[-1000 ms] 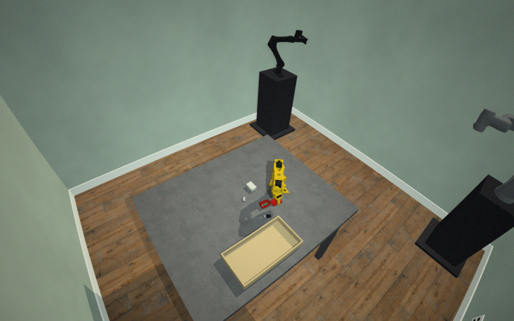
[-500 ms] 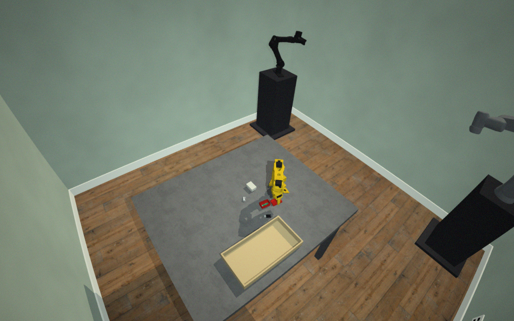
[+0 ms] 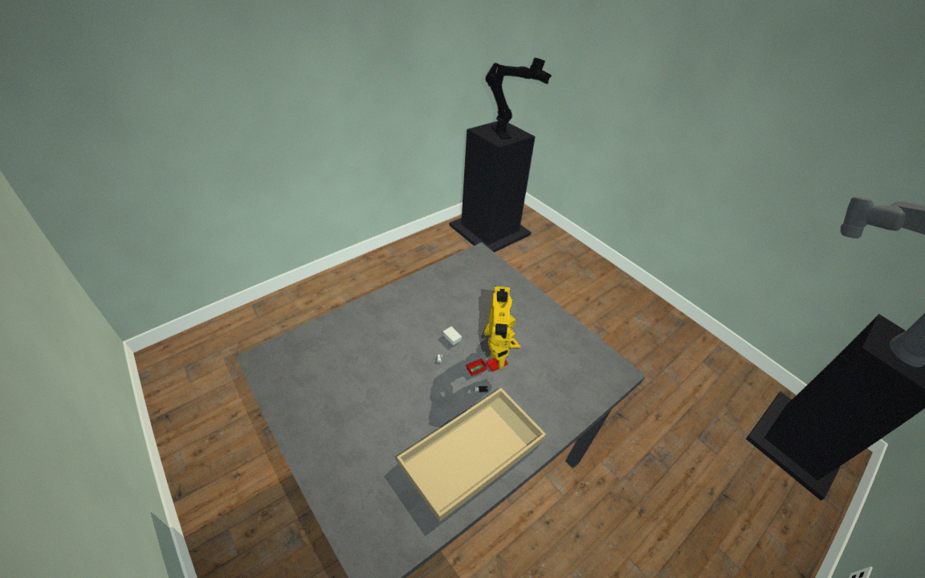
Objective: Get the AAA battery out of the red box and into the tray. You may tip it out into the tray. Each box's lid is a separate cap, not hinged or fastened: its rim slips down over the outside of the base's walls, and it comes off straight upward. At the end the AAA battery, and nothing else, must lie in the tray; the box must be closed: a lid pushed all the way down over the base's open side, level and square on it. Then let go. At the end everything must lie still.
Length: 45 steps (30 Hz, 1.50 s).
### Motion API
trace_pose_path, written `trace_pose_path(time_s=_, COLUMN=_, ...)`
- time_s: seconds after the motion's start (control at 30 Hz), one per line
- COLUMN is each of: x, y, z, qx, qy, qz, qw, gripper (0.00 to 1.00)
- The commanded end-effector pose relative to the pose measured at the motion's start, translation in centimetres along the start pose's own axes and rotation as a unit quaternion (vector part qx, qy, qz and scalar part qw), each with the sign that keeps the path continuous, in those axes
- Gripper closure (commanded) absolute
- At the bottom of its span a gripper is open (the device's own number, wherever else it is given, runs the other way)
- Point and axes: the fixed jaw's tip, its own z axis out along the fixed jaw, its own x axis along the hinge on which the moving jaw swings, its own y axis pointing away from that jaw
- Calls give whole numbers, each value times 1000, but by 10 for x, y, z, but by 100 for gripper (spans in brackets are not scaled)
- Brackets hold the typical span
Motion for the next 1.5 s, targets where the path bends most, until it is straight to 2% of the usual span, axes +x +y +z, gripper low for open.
trace_pose_path(time_s=0.0, x=2, y=-5, z=-1, qx=17, qy=10, qz=1, qw=1000, gripper=78)
trace_pose_path(time_s=0.2, x=2, y=-6, z=4, qx=17, qy=10, qz=1, qw=1000, gripper=78)
trace_pose_path(time_s=1.07, x=3, y=-7, z=45, qx=17, qy=10, qz=1, qw=1000, gripper=78)
trace_pose_path(time_s=1.47, x=2, y=-6, z=52, qx=17, qy=10, qz=1, qw=1000, gripper=78)
